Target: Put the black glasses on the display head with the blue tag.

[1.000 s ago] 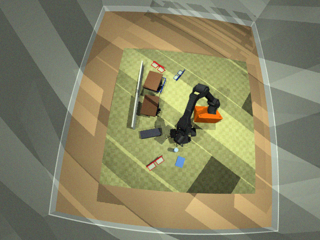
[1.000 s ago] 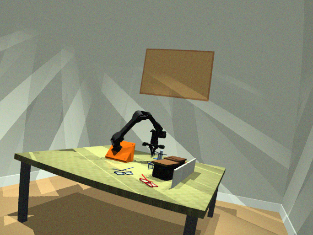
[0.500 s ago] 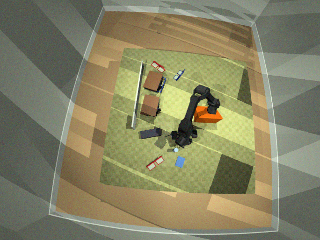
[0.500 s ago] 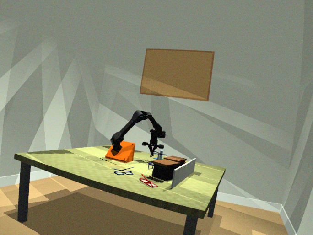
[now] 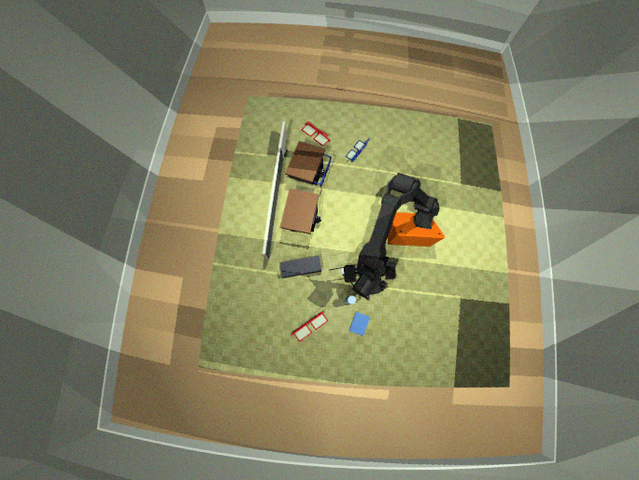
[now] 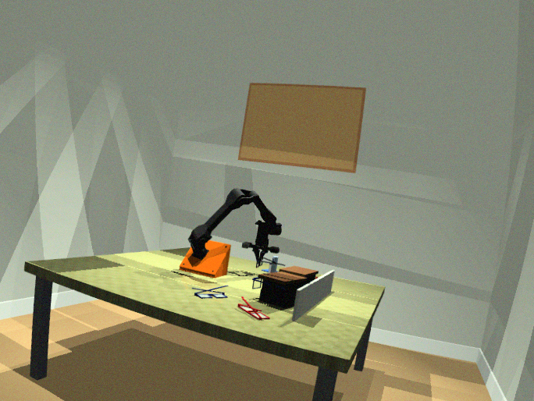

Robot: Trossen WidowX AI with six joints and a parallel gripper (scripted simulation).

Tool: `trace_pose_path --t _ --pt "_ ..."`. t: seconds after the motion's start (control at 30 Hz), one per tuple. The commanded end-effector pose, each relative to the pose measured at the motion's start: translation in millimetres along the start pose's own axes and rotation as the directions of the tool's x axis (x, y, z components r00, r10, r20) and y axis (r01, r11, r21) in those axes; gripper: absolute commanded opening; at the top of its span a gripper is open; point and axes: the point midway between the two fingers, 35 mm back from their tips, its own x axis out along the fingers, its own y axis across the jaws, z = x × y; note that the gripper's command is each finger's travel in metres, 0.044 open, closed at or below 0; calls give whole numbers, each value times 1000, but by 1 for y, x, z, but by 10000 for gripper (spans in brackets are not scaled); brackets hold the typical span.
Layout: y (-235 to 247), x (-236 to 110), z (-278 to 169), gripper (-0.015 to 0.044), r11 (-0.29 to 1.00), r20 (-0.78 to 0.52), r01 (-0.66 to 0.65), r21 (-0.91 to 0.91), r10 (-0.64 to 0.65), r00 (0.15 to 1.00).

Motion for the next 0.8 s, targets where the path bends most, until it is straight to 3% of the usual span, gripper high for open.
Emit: trace_pose_path --t 0.0,0.77 --pt "1 0 5 0 1000 3 -4 1 4 1000" --pt "2 0 8 0 1000 3 -4 1 4 1000"
